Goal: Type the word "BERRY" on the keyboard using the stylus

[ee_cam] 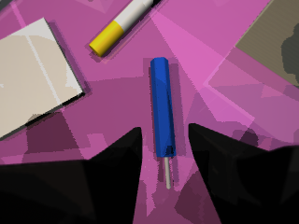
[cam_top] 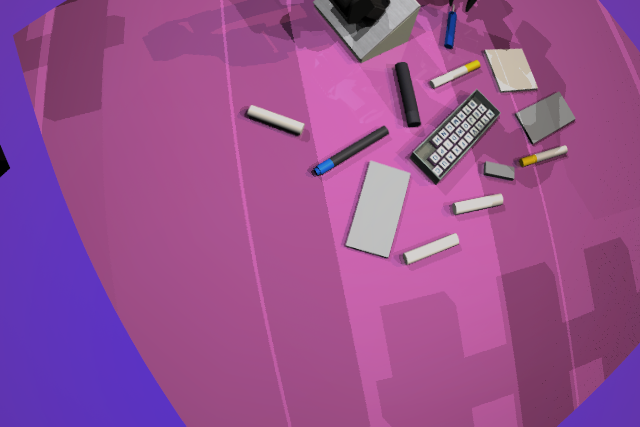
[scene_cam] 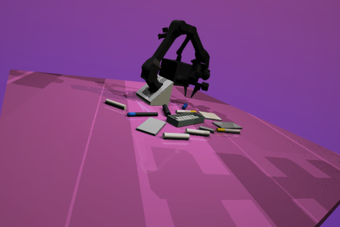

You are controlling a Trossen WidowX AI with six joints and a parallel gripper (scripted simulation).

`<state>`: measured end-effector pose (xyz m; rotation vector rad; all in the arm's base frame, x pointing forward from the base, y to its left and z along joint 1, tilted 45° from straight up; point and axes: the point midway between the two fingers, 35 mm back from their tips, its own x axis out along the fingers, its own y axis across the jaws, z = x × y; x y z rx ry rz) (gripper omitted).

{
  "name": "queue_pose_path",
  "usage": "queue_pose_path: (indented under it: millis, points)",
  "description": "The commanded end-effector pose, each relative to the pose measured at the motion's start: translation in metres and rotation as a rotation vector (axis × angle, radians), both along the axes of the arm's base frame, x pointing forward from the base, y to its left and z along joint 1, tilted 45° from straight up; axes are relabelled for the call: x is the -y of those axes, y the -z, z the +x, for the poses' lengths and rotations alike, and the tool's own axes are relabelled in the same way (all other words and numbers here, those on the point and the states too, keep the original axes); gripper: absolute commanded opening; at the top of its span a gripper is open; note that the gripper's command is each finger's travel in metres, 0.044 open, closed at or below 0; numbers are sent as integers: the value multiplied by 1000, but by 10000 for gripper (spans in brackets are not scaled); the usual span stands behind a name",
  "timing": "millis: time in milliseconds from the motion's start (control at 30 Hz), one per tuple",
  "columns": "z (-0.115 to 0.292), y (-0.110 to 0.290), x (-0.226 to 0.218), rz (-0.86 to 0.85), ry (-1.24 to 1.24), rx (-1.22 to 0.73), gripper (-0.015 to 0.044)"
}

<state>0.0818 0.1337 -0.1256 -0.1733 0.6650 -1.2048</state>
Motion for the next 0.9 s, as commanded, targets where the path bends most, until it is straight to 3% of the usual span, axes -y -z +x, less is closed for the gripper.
queue_pose_path:
  millis: [0,867]
  points:
    - [-1,2,3,-3,5,3,150]
    - [-5,14,13,-3,5,3,150]
